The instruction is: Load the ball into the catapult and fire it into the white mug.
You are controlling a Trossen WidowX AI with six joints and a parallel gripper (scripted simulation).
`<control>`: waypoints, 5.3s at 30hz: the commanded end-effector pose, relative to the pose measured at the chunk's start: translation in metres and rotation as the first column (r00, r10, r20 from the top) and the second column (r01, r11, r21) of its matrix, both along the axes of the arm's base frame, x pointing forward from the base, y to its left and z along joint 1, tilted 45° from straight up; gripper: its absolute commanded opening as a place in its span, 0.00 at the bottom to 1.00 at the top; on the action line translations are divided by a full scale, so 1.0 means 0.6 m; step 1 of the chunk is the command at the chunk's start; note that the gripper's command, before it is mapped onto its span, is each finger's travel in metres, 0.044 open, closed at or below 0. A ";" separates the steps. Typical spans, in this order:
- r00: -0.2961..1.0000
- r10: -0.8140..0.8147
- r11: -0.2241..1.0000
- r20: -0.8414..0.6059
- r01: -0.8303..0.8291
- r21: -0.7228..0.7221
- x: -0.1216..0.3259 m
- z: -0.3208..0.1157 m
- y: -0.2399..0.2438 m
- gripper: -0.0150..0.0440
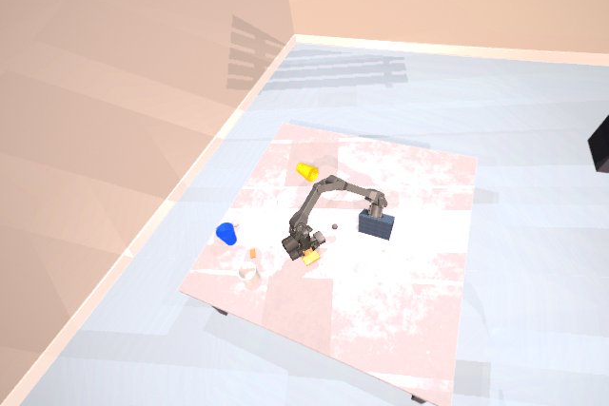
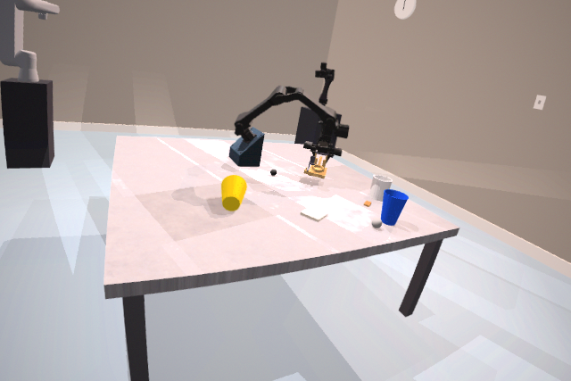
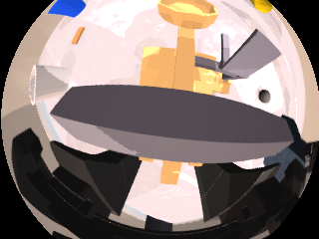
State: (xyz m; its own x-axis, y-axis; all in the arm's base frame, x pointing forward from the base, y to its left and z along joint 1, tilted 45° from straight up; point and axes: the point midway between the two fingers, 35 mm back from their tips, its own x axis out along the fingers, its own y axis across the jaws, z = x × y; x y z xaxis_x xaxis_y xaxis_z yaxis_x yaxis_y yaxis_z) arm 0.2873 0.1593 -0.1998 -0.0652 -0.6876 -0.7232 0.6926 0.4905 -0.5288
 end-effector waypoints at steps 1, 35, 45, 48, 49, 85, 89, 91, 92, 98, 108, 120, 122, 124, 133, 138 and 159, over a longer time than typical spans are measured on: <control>1.000 -0.001 1.000 0.008 0.001 0.002 0.002 -0.007 -0.003 0.25; 1.000 -0.012 1.000 0.001 0.012 0.001 -0.004 -0.050 -0.043 0.48; 1.000 -0.012 1.000 0.001 0.012 0.001 -0.004 -0.047 -0.040 0.92; 1.000 -0.011 1.000 0.000 0.011 0.004 0.003 -0.003 0.006 1.00; 1.000 -0.011 1.000 0.000 0.011 0.004 0.004 0.019 0.026 1.00; 1.000 -0.001 1.000 0.008 0.001 0.002 -0.003 -0.017 -0.008 1.00; 1.000 -0.001 1.000 0.008 0.001 0.002 -0.004 -0.025 -0.016 1.00; 1.000 -0.001 1.000 0.008 0.001 0.002 -0.004 -0.029 -0.020 1.00; 1.000 -0.001 1.000 0.009 0.001 0.002 -0.005 -0.031 -0.022 1.00; 1.000 -0.001 1.000 0.009 0.001 0.001 -0.006 -0.043 -0.033 1.00; 1.000 -0.001 1.000 0.009 0.001 0.000 -0.009 -0.058 -0.050 1.00; 1.000 -0.006 1.000 0.012 0.006 0.005 -0.007 -0.055 -0.044 0.56; 1.000 -0.006 1.000 0.012 0.006 0.005 -0.007 -0.055 -0.044 0.50; 1.000 -0.006 1.000 0.012 0.006 0.005 -0.007 -0.055 -0.044 0.48; 1.000 -0.004 1.000 0.008 0.004 0.006 -0.003 0.006 0.013 0.25; 1.000 -0.021 1.000 0.024 0.021 0.004 -0.003 0.005 0.013 0.25; 0.737 -0.476 0.863 0.479 0.498 0.092 0.014 -0.005 0.016 0.25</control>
State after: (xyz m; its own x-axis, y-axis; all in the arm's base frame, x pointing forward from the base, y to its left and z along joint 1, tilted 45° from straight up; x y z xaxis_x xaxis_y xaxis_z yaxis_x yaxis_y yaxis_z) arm 0.2884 0.1642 -0.2038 -0.0742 -0.6888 -0.7212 0.9808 0.0802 -0.1775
